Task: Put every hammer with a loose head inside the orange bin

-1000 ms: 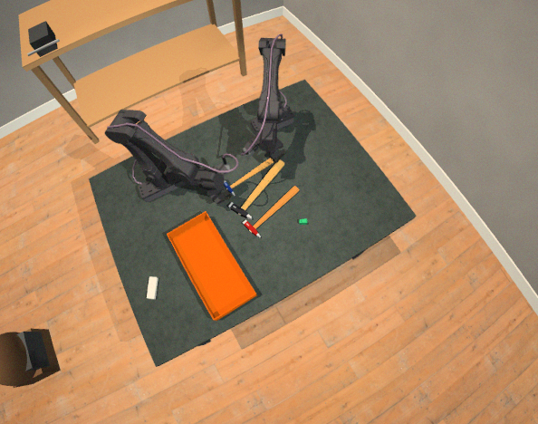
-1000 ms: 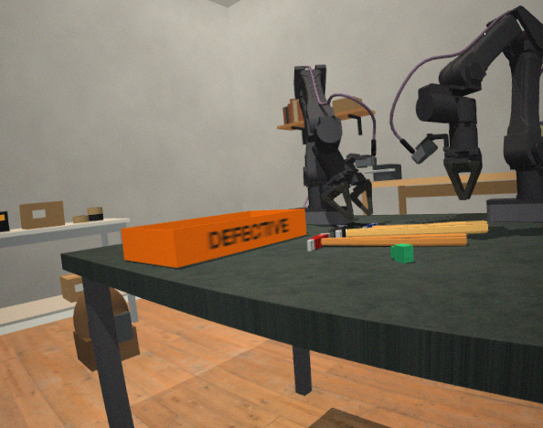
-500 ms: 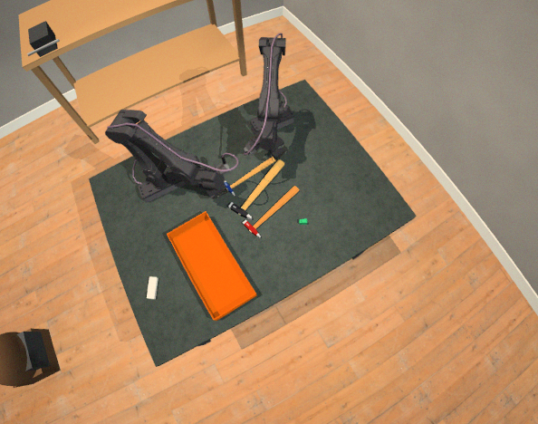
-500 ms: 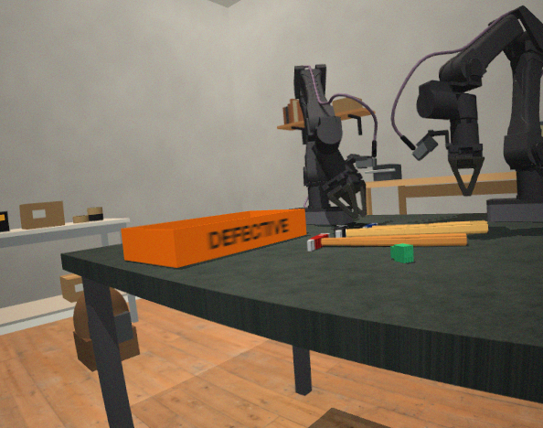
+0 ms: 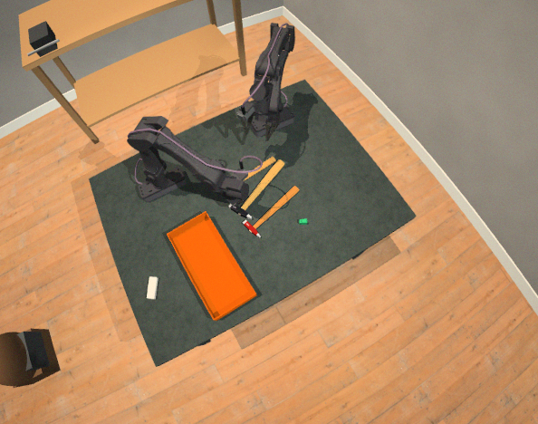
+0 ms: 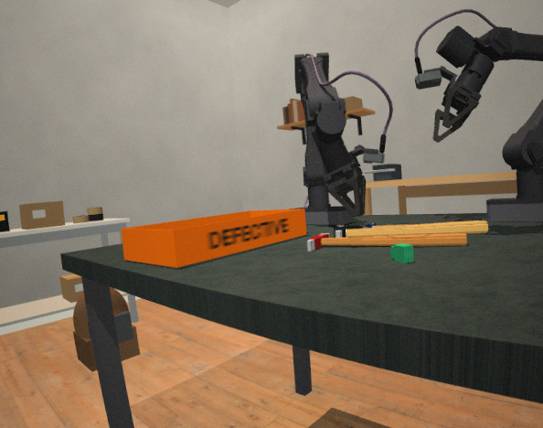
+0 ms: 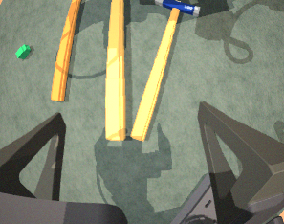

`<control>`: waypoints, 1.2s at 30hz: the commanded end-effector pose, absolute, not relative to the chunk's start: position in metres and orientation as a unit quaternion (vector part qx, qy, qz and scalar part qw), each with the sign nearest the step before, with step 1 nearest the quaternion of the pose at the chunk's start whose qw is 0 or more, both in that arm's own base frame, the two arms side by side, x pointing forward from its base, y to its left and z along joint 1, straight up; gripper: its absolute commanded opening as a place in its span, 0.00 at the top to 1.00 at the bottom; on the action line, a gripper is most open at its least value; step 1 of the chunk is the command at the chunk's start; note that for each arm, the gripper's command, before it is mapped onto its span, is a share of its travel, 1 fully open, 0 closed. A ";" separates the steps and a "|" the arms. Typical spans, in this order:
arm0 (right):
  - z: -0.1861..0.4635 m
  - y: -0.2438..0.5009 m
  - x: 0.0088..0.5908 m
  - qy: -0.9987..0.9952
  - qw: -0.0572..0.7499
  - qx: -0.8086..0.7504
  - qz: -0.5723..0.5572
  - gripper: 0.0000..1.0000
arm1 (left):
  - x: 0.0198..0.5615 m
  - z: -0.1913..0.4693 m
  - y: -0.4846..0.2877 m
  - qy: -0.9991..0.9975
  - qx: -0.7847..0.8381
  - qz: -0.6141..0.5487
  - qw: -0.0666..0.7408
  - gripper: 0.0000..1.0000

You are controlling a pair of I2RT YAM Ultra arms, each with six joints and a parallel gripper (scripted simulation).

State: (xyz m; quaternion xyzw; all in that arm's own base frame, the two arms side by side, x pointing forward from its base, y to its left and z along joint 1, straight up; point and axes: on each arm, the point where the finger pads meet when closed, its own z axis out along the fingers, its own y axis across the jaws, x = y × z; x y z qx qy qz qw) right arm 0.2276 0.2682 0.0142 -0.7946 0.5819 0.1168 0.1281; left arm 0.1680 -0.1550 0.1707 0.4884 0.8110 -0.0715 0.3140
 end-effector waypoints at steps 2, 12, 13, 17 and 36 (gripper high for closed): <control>0.015 0.264 0.234 0.552 0.088 -0.822 0.112 0.56 | 0.156 0.205 -0.164 0.818 0.424 -0.120 0.370 0.00; 0.010 0.280 0.255 0.520 0.066 -0.844 0.111 0.56 | 0.118 0.268 -0.155 0.773 0.356 -0.244 0.465 0.00; 0.010 0.282 0.258 0.523 0.074 -0.842 0.109 0.56 | 0.116 0.270 -0.154 0.771 0.355 -0.248 0.468 0.00; 0.010 0.284 0.258 0.524 0.076 -0.841 0.112 0.56 | 0.114 0.273 -0.152 0.766 0.354 -0.254 0.473 0.00; -0.008 0.292 0.254 0.522 0.075 -0.842 0.112 0.56 | 0.113 0.275 -0.152 0.761 0.360 -0.254 0.477 0.00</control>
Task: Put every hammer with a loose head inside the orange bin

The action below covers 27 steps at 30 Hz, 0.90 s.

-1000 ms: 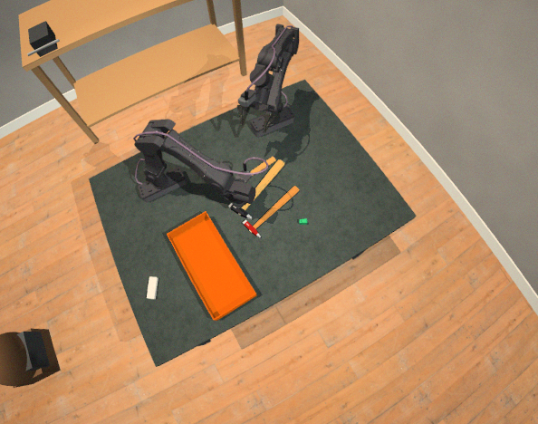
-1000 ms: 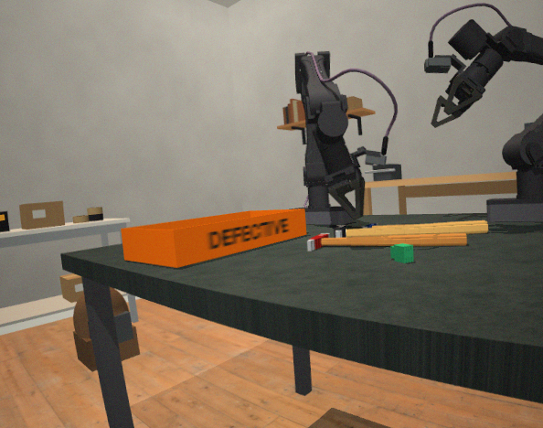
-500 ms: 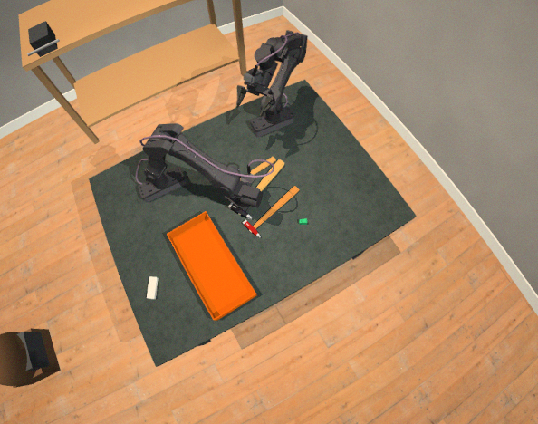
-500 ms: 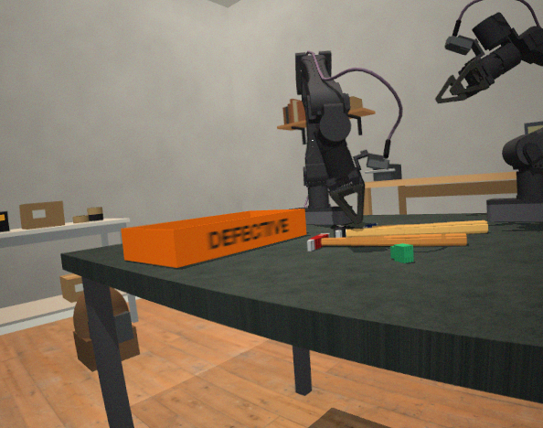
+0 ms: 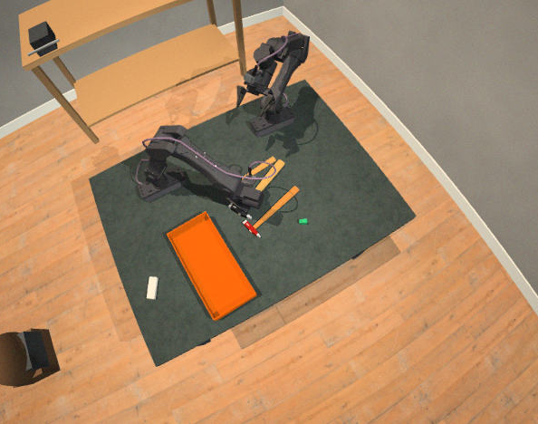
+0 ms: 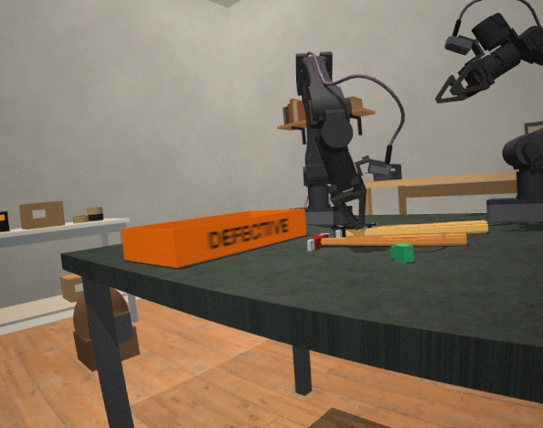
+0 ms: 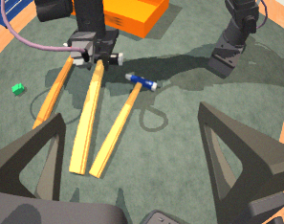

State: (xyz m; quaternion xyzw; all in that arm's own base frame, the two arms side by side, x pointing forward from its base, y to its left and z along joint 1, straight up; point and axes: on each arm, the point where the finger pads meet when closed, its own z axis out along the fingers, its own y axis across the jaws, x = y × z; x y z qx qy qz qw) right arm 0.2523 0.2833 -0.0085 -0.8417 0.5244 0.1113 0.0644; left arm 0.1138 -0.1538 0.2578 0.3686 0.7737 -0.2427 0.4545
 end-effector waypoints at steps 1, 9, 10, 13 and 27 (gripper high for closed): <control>-0.010 0.292 0.253 0.522 0.075 -0.842 0.111 0.56 | 0.113 0.275 -0.152 0.761 0.360 -0.254 0.477 0.00; -0.024 0.291 0.249 0.523 0.070 -0.842 0.111 0.56 | 0.113 0.275 -0.152 0.761 0.360 -0.254 0.477 0.00; -0.025 0.292 0.249 0.523 0.070 -0.842 0.111 0.56 | 0.113 0.275 -0.152 0.761 0.360 -0.254 0.477 0.00; -0.025 0.292 0.249 0.523 0.070 -0.842 0.111 0.56 | 0.113 0.275 -0.152 0.761 0.360 -0.254 0.477 0.00; -0.020 0.292 0.253 0.522 0.074 -0.843 0.110 0.73 | 0.113 0.266 -0.153 0.768 0.363 -0.249 0.465 0.00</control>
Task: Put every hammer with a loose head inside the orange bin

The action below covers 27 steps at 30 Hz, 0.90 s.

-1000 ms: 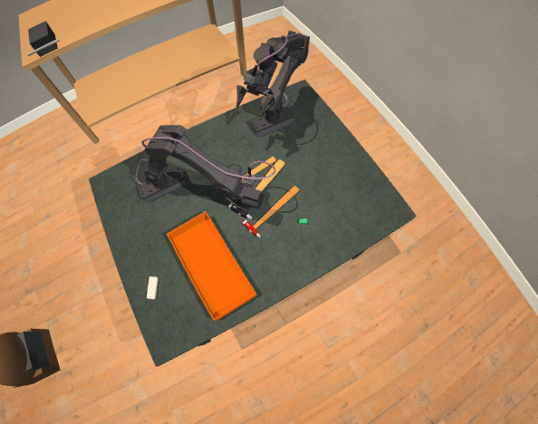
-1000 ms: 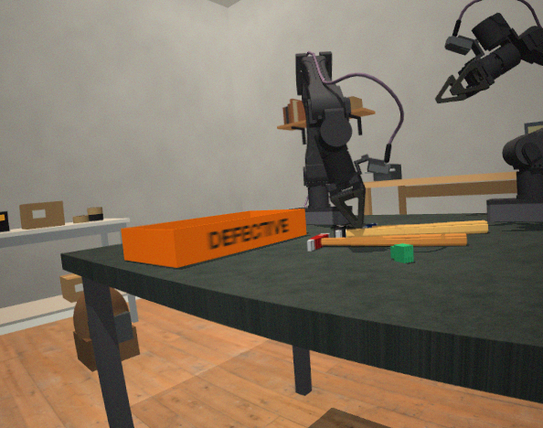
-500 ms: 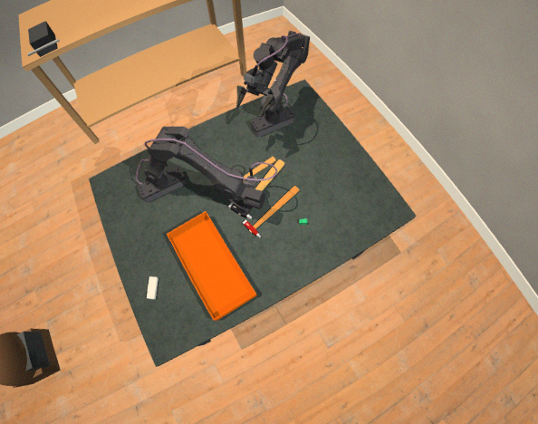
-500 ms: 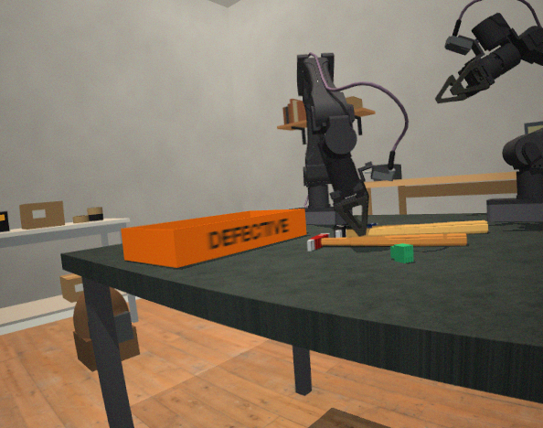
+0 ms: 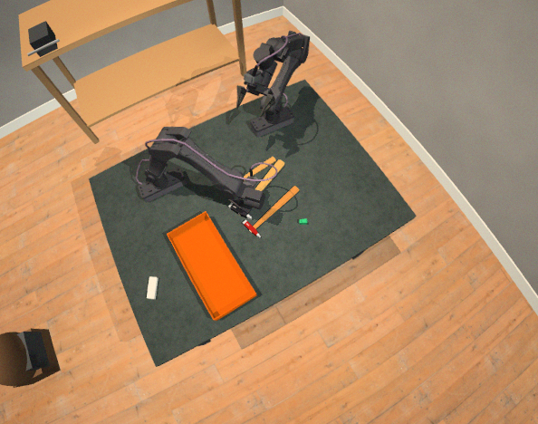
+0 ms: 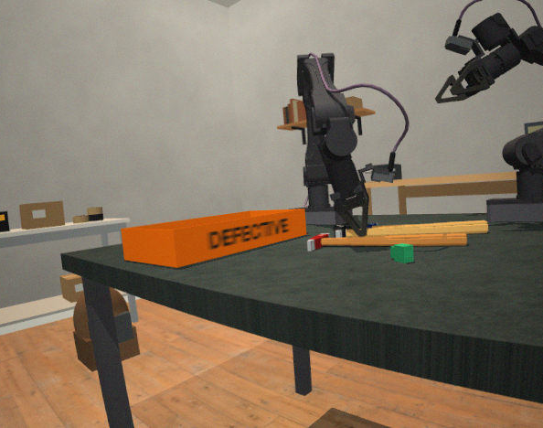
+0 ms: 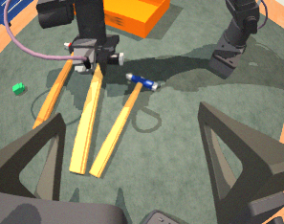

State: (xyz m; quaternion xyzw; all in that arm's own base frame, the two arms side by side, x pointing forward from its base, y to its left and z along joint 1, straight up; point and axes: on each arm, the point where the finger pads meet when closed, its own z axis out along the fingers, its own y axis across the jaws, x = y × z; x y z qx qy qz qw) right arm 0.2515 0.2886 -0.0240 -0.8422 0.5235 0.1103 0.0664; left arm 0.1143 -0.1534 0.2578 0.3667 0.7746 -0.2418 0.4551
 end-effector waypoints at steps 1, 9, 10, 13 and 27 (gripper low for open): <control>-0.020 0.292 0.253 0.522 0.074 -0.843 0.110 0.74 | 0.113 0.266 -0.153 0.768 0.363 -0.249 0.465 0.00; -0.020 0.292 0.253 0.522 0.074 -0.843 0.110 0.83 | 0.113 0.266 -0.153 0.768 0.363 -0.249 0.465 0.00; -0.018 0.292 0.254 0.520 0.081 -0.843 0.108 0.84 | 0.113 0.266 -0.153 0.768 0.363 -0.249 0.465 0.00; -0.018 0.292 0.254 0.520 0.081 -0.843 0.108 1.00 | 0.113 0.266 -0.153 0.768 0.363 -0.249 0.465 0.00; 0.042 0.291 0.254 0.521 0.078 -0.843 0.108 0.85 | 0.113 0.266 -0.153 0.768 0.363 -0.249 0.465 0.00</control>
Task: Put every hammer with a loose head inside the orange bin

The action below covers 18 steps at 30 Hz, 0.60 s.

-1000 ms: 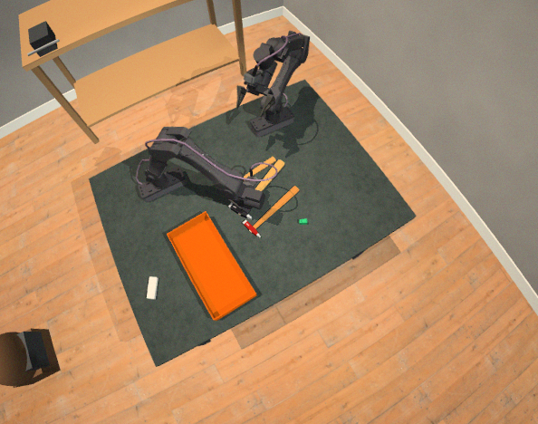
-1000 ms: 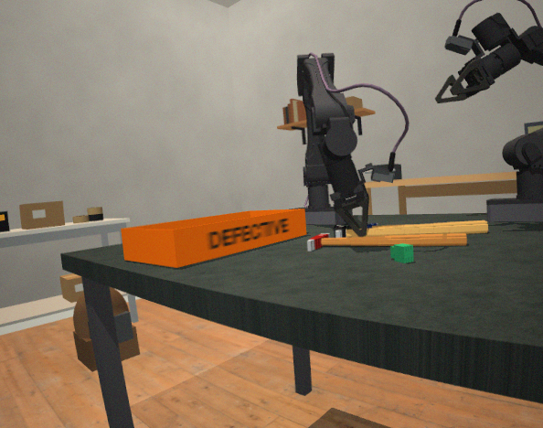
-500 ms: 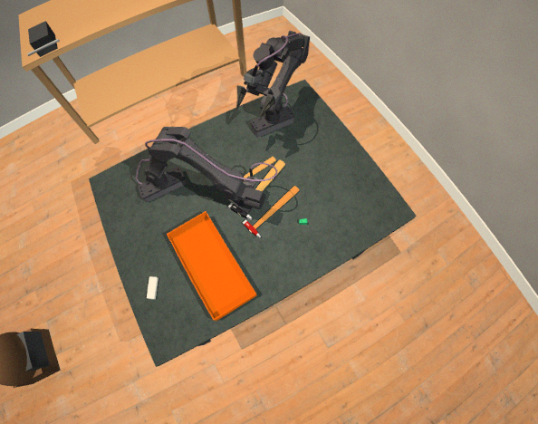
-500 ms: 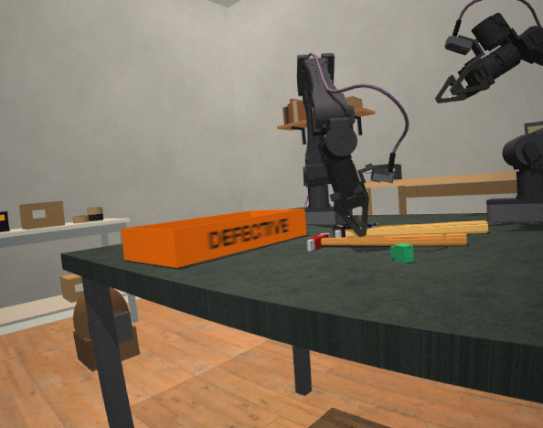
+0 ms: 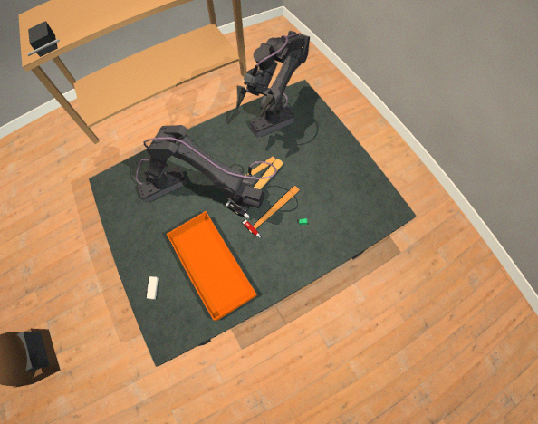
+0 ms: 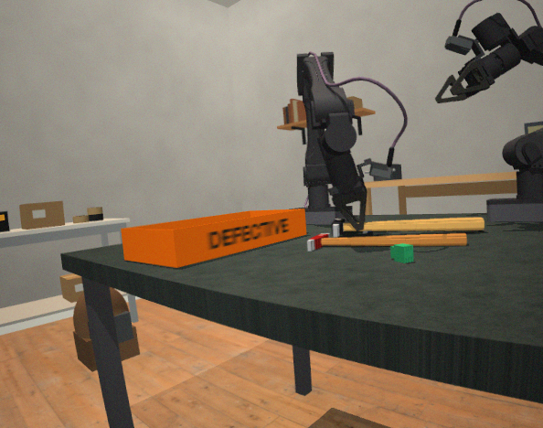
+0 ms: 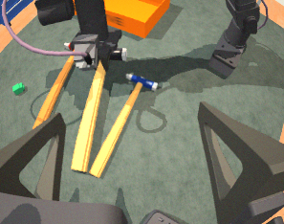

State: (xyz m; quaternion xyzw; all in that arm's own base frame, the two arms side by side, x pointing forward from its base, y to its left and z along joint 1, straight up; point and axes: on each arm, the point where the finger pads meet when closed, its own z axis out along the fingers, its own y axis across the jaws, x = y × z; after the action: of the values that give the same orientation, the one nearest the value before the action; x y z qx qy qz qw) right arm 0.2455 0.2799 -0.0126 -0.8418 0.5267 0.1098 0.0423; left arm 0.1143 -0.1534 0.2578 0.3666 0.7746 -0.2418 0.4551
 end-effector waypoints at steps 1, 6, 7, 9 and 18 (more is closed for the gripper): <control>0.049 0.291 0.254 0.521 0.078 -0.843 0.108 0.85 | 0.113 0.266 -0.153 0.768 0.363 -0.249 0.465 0.00; 0.057 0.290 0.254 0.521 0.078 -0.843 0.108 0.85 | 0.113 0.266 -0.153 0.768 0.363 -0.249 0.465 0.00; 0.057 0.290 0.254 0.521 0.078 -0.843 0.108 0.85 | 0.113 0.266 -0.153 0.768 0.363 -0.249 0.465 0.00; 0.057 0.288 0.251 0.522 0.070 -0.843 0.111 0.85 | 0.113 0.278 -0.153 0.757 0.358 -0.258 0.482 0.00; 0.072 0.276 0.249 0.503 0.067 -0.854 0.117 0.85 | 0.144 0.307 -0.197 0.719 0.337 -0.289 0.535 0.00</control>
State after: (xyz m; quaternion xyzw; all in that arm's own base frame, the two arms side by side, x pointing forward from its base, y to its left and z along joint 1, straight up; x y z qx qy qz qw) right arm 0.2409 0.2747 0.0373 -0.8462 0.5199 0.1132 0.0300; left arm 0.1239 -0.1671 0.2821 0.3528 0.7485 -0.2649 0.4950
